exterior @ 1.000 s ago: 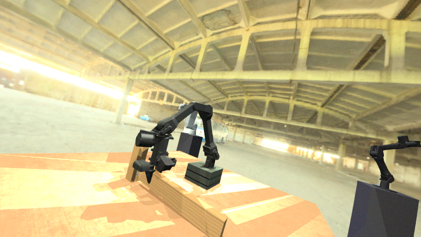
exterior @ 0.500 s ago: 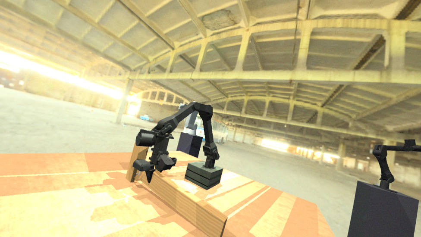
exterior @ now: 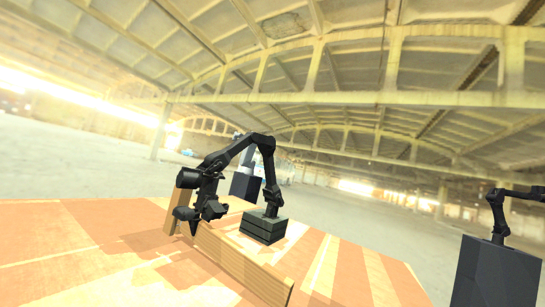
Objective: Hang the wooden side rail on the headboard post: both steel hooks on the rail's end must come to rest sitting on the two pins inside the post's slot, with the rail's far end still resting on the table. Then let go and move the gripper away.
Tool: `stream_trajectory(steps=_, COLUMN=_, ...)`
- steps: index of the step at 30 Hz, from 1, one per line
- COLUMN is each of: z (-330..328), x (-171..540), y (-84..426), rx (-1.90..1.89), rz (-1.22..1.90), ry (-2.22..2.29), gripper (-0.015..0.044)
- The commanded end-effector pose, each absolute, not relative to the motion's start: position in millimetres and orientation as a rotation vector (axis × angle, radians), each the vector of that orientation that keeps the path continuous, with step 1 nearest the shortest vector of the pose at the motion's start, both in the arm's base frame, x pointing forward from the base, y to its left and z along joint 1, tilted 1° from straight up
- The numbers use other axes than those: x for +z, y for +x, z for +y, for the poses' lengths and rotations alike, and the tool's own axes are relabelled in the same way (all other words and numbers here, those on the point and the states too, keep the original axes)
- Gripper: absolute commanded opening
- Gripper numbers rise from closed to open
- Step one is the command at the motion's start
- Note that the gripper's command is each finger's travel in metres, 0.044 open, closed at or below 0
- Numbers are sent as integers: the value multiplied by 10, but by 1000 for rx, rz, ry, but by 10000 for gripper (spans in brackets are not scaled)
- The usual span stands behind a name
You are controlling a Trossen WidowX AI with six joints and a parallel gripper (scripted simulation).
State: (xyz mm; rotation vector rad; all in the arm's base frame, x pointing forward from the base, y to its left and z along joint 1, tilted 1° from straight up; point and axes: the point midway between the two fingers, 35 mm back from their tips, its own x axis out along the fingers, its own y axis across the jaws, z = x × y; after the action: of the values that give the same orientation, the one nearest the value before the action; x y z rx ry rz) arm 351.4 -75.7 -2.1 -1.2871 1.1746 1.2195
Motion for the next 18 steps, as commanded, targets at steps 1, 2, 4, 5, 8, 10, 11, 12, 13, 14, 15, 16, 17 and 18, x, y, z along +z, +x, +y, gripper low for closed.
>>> stream_trajectory(steps=1, z=-758, x=24, y=3534, rx=1216, rz=1164, ry=-1297, gripper=0)
stream_trajectory(steps=2, z=-758, x=26, y=3534, rx=1216, rz=1164, ry=-1297, gripper=0)
stream_trajectory(steps=4, z=-758, x=29, y=3534, rx=1216, rz=1164, ry=-1297, gripper=0)
stream_trajectory(steps=5, z=-758, x=31, y=3534, rx=1216, rz=1164, ry=-1297, gripper=0)
stream_trajectory(steps=8, z=-758, x=36, y=3533, rx=1216, rz=1164, ry=-1297, gripper=0)
stream_trajectory(steps=10, z=-758, x=37, y=3534, rx=1216, rz=1164, ry=-1297, gripper=0)
stream_trajectory(steps=11, z=-759, x=36, y=3535, rx=1216, rz=1164, ry=-1297, gripper=0)
stream_trajectory(steps=12, z=-760, x=35, y=3536, rx=1216, rz=1164, ry=-1297, gripper=0)
stream_trajectory(steps=13, z=-761, x=34, y=3537, rx=1216, rz=1164, ry=-1297, gripper=0)
stream_trajectory(steps=14, z=-763, x=33, y=3539, rx=1216, rz=1164, ry=-1297, gripper=0)
stream_trajectory(steps=15, z=-764, x=32, y=3540, rx=1216, rz=1164, ry=-1297, gripper=0)
stream_trajectory(steps=16, z=-765, x=31, y=3541, rx=1216, rz=1164, ry=-1297, gripper=0)
stream_trajectory(steps=17, z=-766, x=30, y=3542, rx=1216, rz=1164, ry=-1297, gripper=0)
stream_trajectory(steps=18, z=-767, x=29, y=3543, rx=1216, rz=1164, ry=-1297, gripper=0)
